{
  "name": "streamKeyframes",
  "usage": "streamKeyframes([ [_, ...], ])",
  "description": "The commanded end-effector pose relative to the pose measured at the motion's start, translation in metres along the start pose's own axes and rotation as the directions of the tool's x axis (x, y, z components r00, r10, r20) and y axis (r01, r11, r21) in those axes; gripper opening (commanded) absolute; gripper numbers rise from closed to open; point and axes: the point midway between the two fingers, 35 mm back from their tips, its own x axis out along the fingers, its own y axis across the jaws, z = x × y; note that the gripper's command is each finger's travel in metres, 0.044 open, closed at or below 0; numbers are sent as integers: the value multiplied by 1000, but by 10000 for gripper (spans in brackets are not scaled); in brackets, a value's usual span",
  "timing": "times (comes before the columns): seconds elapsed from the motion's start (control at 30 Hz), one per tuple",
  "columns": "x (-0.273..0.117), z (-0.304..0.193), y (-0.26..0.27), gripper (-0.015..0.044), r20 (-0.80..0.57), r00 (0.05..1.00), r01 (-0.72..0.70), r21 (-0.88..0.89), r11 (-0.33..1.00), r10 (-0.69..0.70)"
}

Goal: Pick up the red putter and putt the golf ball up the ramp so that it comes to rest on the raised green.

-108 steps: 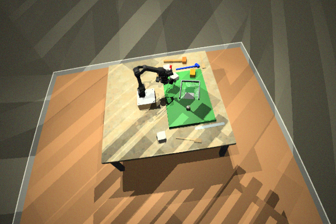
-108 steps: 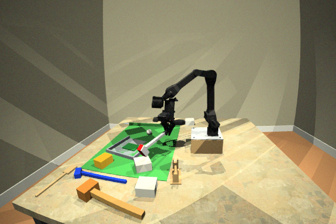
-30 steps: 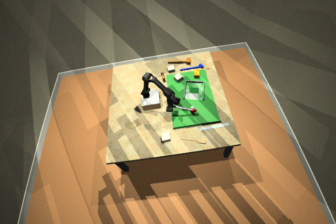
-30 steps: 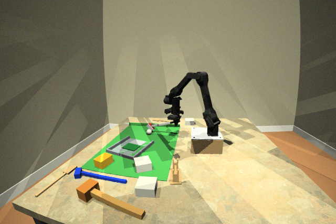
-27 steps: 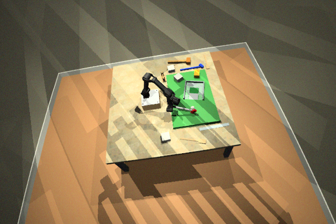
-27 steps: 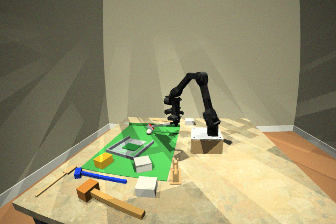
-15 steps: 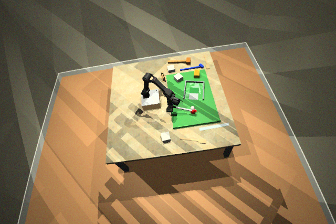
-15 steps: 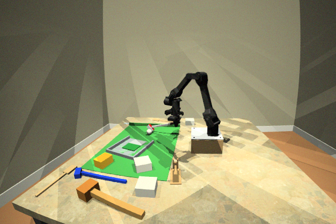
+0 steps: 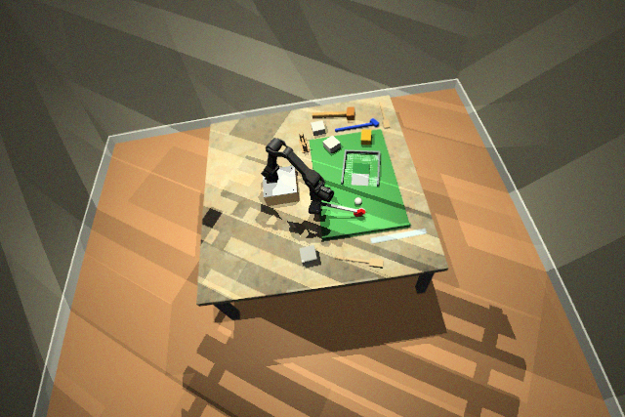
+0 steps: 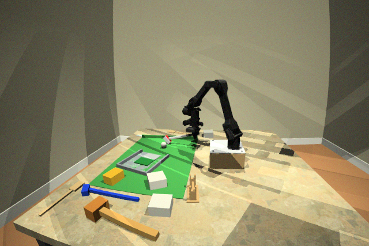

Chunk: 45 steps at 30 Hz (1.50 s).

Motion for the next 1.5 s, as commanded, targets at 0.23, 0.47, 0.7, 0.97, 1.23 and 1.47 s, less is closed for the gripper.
streamKeyframes([
  [0.23,-1,8,78,0,2,1000,-6,-4,1000,6],
  [0.47,-1,0,138,0,4,1000,-10,-8,1000,10],
  [0.7,-28,2,138,0,4,1000,-10,-8,1000,10],
  [0.97,-53,0,138,0,2,1000,-12,-14,1000,12],
  [1.23,-53,0,138,0,2,1000,-12,-14,1000,12],
  [1.47,-53,0,138,0,2,1000,-12,-14,1000,12],
])
